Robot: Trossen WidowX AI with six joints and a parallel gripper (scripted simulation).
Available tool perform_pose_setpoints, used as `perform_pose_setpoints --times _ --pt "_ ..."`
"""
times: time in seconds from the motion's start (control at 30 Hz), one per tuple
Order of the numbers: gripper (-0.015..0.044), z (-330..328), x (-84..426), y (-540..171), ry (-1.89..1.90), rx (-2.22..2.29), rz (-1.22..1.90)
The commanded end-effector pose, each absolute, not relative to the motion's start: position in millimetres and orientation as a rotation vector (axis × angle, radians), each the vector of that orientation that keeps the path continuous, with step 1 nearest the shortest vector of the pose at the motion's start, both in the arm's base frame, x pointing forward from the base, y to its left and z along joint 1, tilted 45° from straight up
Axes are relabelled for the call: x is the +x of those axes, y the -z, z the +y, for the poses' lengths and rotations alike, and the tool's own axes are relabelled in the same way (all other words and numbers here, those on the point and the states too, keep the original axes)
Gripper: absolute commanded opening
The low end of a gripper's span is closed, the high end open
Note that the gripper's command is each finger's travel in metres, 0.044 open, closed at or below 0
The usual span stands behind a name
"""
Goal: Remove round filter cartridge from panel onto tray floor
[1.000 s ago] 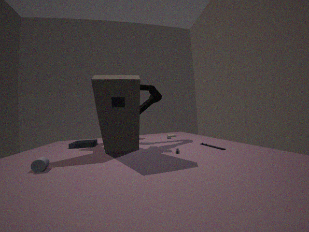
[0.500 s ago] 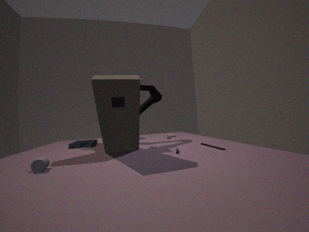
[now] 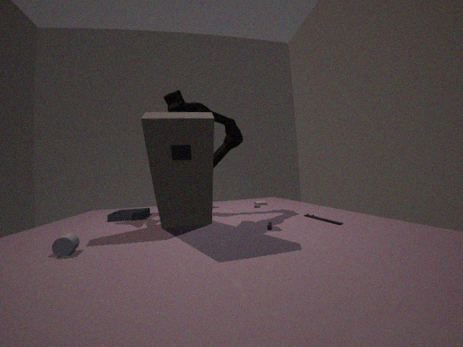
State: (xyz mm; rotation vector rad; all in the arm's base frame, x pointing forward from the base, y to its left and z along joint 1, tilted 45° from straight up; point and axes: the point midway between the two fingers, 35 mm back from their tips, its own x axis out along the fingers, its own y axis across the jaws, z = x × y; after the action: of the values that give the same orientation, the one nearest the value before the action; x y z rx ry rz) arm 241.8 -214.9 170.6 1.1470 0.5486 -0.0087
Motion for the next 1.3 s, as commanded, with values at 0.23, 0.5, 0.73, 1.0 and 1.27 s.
perform_pose_setpoints --times 0.23,0.5,0.73,1.0,1.27 --pt "0.0395 -258.5 232.1 -216.0 0.006 1.111 0.542" --pt "0.0305 -175.6 210.4 -133.6 -0.228 0.805 0.9" --pt "0.0305 -166.9 207.3 -127.1 -0.262 0.777 0.929" --pt "0.0305 -161.1 215.3 -119.0 -0.261 0.776 0.93" --pt "0.0305 -154.6 223.2 -110.9 -0.26 0.776 0.93"
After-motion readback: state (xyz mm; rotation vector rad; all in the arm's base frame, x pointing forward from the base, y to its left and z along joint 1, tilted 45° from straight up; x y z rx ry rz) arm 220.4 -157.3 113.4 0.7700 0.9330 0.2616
